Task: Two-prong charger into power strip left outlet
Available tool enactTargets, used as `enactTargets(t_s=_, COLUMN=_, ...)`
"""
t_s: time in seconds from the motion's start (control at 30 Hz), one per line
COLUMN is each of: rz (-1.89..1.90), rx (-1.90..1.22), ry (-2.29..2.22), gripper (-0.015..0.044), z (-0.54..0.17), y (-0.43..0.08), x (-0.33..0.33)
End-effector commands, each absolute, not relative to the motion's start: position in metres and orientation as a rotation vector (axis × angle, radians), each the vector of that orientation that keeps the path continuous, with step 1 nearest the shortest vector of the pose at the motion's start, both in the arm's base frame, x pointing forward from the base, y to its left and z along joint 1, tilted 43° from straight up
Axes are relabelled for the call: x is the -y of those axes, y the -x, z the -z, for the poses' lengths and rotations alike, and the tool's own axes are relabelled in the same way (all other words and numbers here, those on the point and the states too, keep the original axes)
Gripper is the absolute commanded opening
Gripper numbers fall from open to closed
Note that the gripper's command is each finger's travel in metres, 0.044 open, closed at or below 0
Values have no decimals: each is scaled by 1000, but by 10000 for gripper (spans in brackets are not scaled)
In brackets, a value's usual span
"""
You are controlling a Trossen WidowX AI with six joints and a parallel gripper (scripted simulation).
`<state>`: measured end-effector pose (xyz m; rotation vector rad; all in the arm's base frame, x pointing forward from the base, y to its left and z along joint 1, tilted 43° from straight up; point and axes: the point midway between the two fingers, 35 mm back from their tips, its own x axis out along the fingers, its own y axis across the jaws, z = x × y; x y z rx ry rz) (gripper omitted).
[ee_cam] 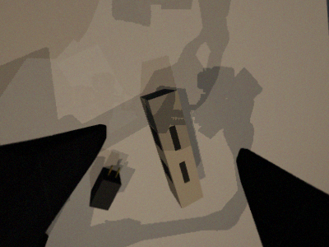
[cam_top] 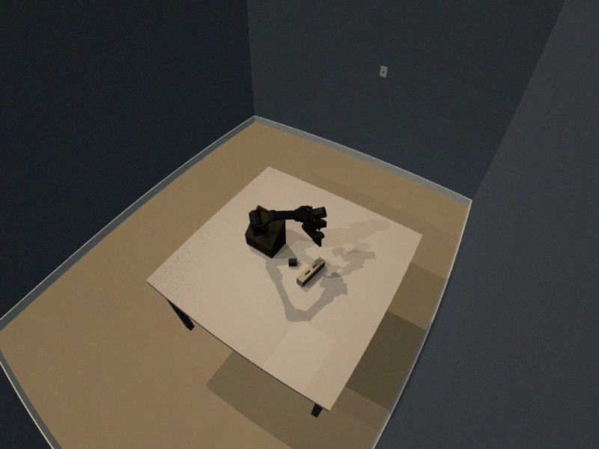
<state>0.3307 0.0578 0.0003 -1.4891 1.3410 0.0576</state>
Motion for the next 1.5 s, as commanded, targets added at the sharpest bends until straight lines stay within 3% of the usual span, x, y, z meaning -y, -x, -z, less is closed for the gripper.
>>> enactTargets(t_s=0.0, rz=-31, rx=-1396, ry=1430, gripper=440, z=1, y=-323, x=-39)
enactTargets(t_s=1.03, rz=221, rx=-1790, ry=958, gripper=440, z=13, y=-229, x=76)
enactTargets(t_s=1.47, rz=223, rx=-1792, ry=955, gripper=440, z=23, y=-227, x=85)
